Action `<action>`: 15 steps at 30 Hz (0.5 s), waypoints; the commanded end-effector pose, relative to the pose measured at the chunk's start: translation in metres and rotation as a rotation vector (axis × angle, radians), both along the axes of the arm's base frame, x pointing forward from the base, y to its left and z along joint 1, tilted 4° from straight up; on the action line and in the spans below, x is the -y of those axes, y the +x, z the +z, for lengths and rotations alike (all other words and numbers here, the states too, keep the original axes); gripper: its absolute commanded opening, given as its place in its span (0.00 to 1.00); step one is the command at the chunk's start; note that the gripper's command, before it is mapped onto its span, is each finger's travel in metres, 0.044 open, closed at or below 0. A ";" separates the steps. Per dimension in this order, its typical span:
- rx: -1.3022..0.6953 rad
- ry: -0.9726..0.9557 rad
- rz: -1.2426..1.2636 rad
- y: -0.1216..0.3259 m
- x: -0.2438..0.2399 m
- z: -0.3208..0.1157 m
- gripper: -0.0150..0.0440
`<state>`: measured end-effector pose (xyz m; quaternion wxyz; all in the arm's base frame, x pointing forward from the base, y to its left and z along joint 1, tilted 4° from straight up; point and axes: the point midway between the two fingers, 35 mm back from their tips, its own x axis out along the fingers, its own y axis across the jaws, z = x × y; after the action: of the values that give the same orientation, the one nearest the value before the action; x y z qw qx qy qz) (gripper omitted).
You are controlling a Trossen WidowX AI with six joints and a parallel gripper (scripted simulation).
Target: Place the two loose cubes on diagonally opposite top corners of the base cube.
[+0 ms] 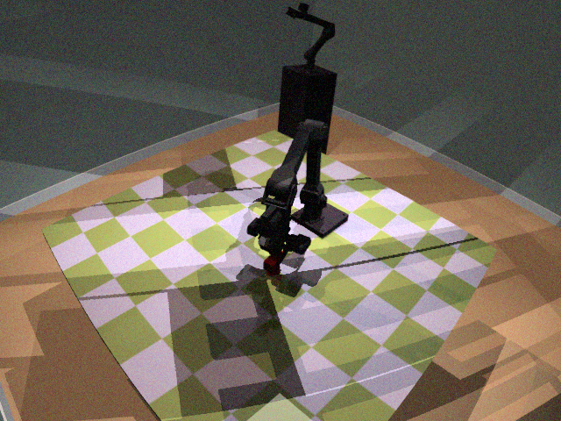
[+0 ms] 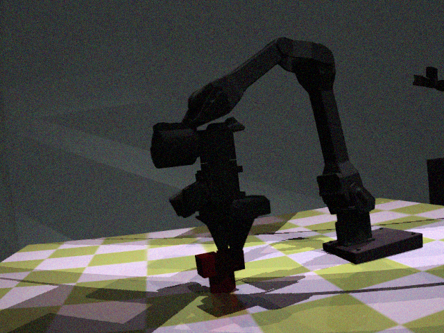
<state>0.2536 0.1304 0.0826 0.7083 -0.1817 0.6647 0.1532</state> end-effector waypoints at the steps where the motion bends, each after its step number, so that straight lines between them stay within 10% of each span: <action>1: 0.002 0.001 0.000 0.000 0.000 0.007 0.60; 15: 0.002 0.001 0.000 -0.001 -0.001 0.025 0.60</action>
<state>0.2516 0.1306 0.1010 0.7063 -0.1836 0.6661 0.1541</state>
